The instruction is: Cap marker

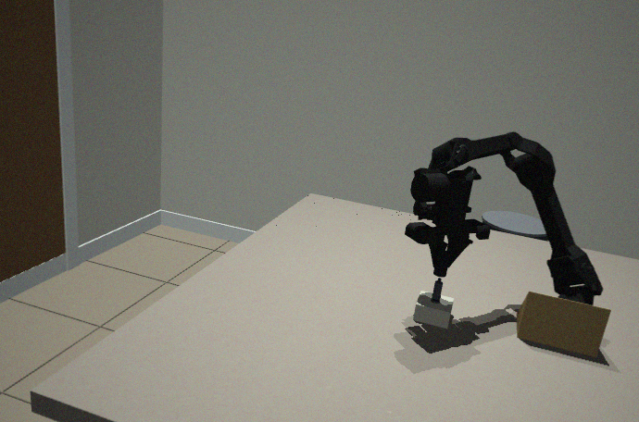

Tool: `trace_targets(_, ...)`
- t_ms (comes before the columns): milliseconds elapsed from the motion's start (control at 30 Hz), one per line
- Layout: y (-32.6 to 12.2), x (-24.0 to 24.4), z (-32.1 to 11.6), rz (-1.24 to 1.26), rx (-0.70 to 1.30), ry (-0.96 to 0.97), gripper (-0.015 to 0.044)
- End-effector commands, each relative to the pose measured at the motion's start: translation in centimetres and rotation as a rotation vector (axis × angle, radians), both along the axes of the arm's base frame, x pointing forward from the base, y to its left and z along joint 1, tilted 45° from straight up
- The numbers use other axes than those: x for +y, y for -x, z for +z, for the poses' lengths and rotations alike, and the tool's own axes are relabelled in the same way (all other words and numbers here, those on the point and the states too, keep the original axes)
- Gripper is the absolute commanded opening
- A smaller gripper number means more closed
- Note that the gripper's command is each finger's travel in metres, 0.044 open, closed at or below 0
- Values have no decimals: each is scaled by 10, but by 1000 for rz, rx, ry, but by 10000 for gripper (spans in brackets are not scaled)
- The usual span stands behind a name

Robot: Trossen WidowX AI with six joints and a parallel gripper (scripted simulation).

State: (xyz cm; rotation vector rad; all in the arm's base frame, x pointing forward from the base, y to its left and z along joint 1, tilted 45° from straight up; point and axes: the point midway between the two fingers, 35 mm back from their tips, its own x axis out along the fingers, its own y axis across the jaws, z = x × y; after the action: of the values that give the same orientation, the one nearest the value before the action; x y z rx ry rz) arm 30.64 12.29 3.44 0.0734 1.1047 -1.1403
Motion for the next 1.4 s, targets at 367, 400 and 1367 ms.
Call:
trace_targets(367, 1, -18, -19, 4, 8, 8, 0)
trace_targets(400, 1, -19, -20, 4, 8, 8, 0)
trace_targets(1367, 3, -37, -37, 4, 8, 10, 0)
